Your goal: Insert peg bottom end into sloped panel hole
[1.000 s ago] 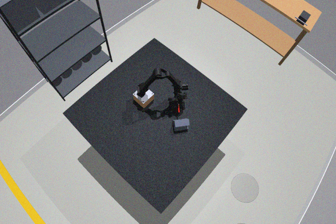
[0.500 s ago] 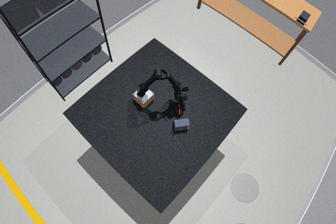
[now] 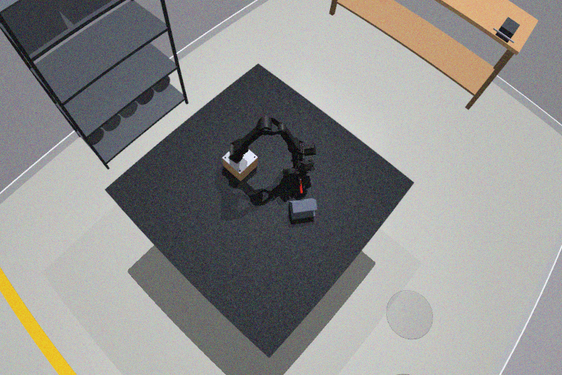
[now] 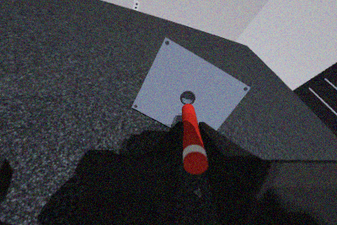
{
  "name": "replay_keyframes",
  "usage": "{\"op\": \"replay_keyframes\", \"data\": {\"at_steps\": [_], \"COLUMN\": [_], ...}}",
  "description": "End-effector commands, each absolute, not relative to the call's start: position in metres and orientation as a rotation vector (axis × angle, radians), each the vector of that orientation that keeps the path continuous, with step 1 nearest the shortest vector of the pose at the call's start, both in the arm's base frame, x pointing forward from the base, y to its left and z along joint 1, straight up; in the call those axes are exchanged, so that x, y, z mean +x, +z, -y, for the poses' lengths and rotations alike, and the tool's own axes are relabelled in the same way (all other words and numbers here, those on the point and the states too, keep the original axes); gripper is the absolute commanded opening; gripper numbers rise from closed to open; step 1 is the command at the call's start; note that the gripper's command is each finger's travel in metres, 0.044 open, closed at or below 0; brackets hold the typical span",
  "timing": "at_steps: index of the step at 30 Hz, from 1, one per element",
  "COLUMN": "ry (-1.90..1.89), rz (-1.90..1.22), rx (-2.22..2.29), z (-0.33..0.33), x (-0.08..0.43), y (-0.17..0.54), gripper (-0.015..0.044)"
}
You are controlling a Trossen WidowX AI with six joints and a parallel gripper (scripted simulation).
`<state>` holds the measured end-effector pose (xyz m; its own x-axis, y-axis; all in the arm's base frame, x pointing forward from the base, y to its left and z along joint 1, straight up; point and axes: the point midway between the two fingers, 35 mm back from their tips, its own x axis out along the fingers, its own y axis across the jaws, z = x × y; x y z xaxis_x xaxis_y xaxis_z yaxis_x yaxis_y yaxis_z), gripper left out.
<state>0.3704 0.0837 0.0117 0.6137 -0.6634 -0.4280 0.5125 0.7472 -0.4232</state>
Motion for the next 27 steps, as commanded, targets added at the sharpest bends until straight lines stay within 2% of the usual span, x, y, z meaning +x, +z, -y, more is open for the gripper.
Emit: {"op": "replay_keyframes", "data": {"at_steps": [1,27], "ry": [-0.689,-0.692], "rz": [-0.599,-0.578], "rx": [-0.282,-0.274], "z": [-0.081,-0.065], "x": [0.37,0.386], "y": [0.01,0.001], "gripper": [0.0,0.0]}}
